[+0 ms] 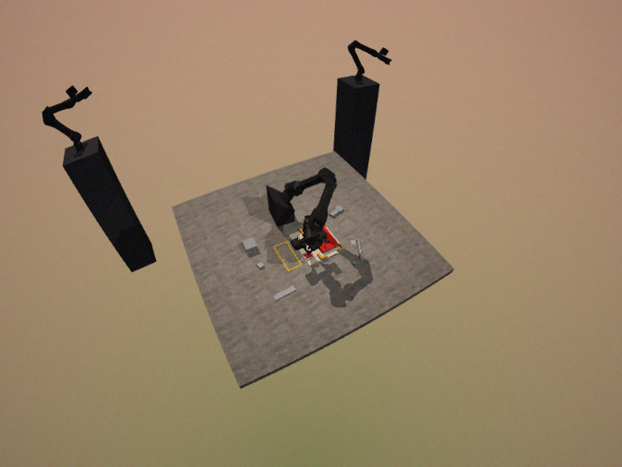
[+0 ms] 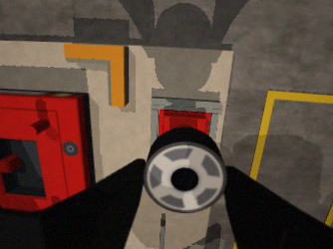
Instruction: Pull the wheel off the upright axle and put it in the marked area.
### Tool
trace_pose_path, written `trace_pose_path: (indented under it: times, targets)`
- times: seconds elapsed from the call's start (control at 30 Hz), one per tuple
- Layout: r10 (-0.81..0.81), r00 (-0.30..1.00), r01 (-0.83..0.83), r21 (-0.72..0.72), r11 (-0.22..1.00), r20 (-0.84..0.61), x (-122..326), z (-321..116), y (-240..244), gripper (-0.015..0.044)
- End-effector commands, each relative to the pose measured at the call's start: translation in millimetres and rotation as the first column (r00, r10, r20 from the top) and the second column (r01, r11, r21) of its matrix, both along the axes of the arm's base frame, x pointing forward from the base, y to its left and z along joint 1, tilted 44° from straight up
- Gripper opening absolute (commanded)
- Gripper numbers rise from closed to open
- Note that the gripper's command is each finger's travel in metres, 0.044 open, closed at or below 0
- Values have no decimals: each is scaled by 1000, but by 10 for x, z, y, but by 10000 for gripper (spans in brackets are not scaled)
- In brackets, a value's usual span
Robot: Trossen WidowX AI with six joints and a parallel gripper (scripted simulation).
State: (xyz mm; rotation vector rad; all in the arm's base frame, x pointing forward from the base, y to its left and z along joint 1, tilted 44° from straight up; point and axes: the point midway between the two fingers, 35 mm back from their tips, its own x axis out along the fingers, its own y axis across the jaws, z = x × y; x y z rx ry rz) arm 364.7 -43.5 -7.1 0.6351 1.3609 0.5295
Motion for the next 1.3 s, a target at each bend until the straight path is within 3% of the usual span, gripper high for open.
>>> trace_pose_path:
  times: [0.0,1.27]
  targets:
    - [4,1000,-4,-5,1000,5,5,13,-19,0]
    - [-6,1000,6,1,1000,-2,-95,269,-278,0]
